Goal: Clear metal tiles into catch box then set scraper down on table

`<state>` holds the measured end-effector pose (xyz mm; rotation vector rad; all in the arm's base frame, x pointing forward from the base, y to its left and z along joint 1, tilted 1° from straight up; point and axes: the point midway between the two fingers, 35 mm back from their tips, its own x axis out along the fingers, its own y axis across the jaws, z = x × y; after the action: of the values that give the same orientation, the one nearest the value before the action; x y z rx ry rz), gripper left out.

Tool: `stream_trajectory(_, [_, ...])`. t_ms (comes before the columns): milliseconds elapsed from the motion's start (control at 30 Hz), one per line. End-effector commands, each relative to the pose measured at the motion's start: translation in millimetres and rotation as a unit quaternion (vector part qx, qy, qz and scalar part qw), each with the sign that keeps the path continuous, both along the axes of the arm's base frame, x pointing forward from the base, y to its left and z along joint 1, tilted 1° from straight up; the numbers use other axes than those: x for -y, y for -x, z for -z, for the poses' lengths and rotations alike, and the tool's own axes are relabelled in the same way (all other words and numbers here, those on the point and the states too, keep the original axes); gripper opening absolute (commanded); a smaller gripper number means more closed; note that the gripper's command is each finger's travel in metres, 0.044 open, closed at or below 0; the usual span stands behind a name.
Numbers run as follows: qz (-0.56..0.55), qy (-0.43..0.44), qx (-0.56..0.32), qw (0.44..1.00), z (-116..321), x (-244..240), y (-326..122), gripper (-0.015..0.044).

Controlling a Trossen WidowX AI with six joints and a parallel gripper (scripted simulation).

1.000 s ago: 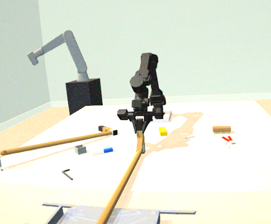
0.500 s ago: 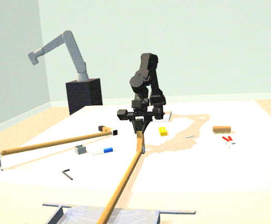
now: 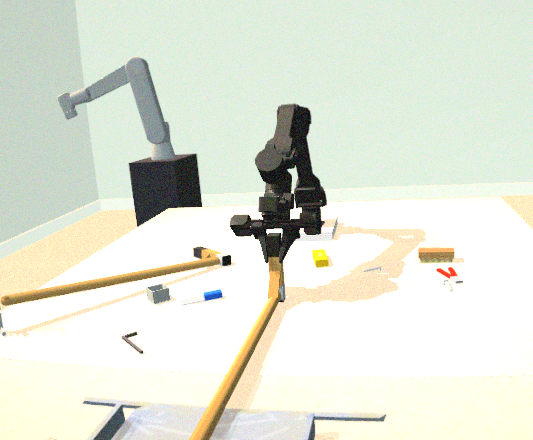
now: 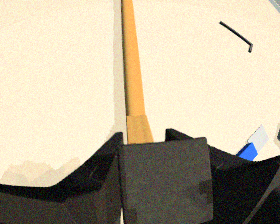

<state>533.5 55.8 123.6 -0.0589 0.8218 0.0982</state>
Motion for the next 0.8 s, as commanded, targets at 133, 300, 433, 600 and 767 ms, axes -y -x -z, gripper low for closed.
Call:
stream_trajectory(133, [0.001,0.000,0.002,1.000,-4,1,9,0.0000])
stream_trajectory(300, [0.001,0.000,0.002,1.000,-6,2,16,0.0000])
stream_trajectory(433, [0.001,0.000,0.002,1.000,-7,3,22,0.0000])
stream_trajectory(600, [0.001,0.000,0.002,1.000,-9,4,29,0.0000])
stream_trajectory(767, [0.001,0.000,0.002,1.000,-10,5,36,0.0000])
